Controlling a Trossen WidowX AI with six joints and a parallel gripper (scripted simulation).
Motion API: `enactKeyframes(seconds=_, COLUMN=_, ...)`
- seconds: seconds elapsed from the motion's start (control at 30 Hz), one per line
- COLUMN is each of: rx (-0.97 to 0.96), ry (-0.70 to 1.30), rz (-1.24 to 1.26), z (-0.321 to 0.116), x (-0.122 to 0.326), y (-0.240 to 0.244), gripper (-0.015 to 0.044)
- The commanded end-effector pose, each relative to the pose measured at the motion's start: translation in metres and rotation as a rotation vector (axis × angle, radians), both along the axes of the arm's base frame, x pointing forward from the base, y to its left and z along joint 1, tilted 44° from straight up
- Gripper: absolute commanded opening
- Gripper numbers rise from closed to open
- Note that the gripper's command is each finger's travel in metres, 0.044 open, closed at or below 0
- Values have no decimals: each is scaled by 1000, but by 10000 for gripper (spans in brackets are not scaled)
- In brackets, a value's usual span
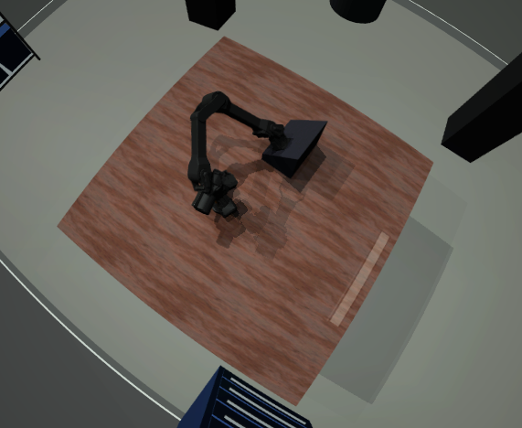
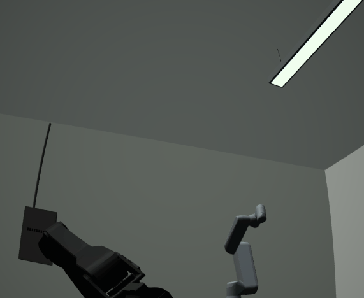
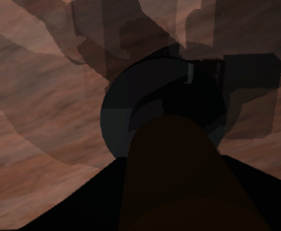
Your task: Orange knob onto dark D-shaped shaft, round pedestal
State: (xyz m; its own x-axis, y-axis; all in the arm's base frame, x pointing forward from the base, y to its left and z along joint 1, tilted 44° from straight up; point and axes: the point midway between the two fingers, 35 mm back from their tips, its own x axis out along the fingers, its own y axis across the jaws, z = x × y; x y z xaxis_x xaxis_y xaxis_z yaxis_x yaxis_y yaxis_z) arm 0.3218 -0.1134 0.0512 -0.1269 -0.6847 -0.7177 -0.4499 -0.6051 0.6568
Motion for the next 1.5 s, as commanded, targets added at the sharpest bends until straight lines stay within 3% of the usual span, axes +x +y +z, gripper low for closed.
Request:
enactKeyframes(seconds=0.0, rx=0, ry=1, rz=9, z=0, x=0, y=1, gripper=0)
enactKeyframes(seconds=0.77, rx=0, ry=2, rz=9, z=1, x=-1, y=3, gripper=0)
enactKeyframes(seconds=1.03, rx=26, ry=145, rz=159, z=1, x=0, y=3, gripper=0)
enactKeyframes(seconds=1.47, rx=26, ry=145, rz=159, z=-3, x=-1, y=0, gripper=0)
